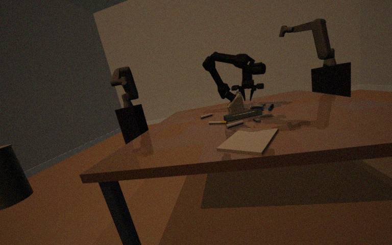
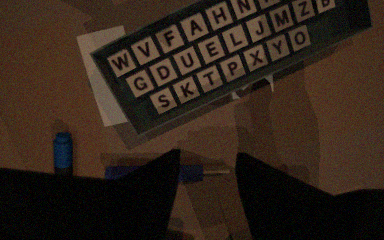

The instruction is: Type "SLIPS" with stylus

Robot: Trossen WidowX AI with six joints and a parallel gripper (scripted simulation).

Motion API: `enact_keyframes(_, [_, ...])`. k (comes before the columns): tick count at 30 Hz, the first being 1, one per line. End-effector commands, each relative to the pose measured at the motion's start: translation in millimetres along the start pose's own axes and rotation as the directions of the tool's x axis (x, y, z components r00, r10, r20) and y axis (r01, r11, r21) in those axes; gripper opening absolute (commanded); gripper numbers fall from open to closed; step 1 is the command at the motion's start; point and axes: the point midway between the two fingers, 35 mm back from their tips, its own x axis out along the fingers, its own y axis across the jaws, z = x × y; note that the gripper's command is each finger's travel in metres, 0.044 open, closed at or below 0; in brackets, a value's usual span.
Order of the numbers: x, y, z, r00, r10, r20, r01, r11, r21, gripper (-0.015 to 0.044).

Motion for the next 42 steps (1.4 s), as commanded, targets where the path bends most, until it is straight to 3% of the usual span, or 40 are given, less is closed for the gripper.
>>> enact_keyframes(1, [13,15,-20,0.992,-0.124,-0.012,0.116,0.879,0.462,0.0150])
enact_keyframes(7, [25,25,-39,0.969,-0.246,-0.002,0.149,0.581,0.800,0.0150])
enact_keyframes(20, [40,33,-60,0.920,-0.390,0.035,-0.012,0.061,0.998,0.0150])
enact_keyframes(42, [44,34,-59,0.918,-0.395,0.037,-0.026,0.032,0.999,0.0150])
